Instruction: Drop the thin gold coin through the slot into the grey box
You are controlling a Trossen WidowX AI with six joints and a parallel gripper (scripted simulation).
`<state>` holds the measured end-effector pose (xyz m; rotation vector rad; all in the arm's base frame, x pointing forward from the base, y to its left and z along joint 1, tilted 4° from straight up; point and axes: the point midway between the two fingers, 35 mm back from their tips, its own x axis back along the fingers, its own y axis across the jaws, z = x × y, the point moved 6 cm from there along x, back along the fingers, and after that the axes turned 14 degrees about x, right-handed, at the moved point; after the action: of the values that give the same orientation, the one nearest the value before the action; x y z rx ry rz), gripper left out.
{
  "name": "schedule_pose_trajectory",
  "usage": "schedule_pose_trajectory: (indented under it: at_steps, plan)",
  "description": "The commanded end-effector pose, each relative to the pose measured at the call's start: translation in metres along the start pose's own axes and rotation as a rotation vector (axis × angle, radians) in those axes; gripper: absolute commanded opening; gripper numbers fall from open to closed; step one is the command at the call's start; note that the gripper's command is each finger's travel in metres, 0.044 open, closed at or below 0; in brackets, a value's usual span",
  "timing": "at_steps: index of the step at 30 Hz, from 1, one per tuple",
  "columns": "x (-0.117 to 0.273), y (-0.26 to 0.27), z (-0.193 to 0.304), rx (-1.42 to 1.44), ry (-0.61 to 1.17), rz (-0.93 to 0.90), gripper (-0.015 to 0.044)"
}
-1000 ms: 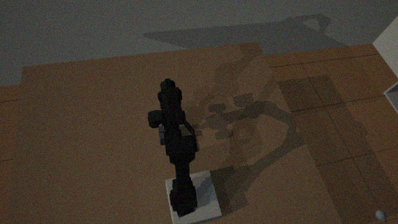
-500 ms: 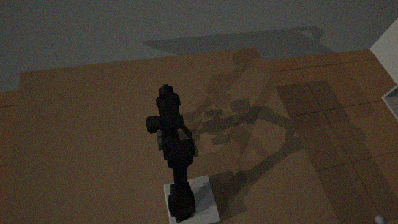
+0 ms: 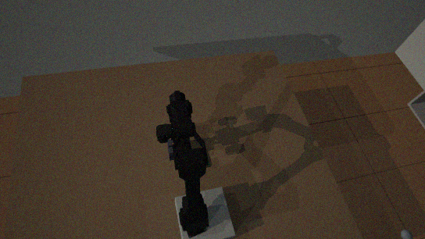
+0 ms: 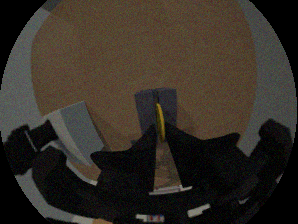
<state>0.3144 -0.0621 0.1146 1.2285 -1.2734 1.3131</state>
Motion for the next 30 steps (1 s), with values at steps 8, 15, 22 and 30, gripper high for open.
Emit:
schedule_pose_trajectory:
  at_steps: [8, 15, 22, 30]
  plan:
    - [0.0, 0.0, 0.0, 0.0, 0.0, 0.001, 0.0161]
    - [0.017, 0.0, 0.0, 0.0, 0.0, 0.0, 0.0292]
    - [0.04, 0.0, 0.0, -0.001, -0.001, -0.003, 0.044]
    - [0.062, 0.003, -0.001, -0.002, -0.002, -0.007, 0.044]
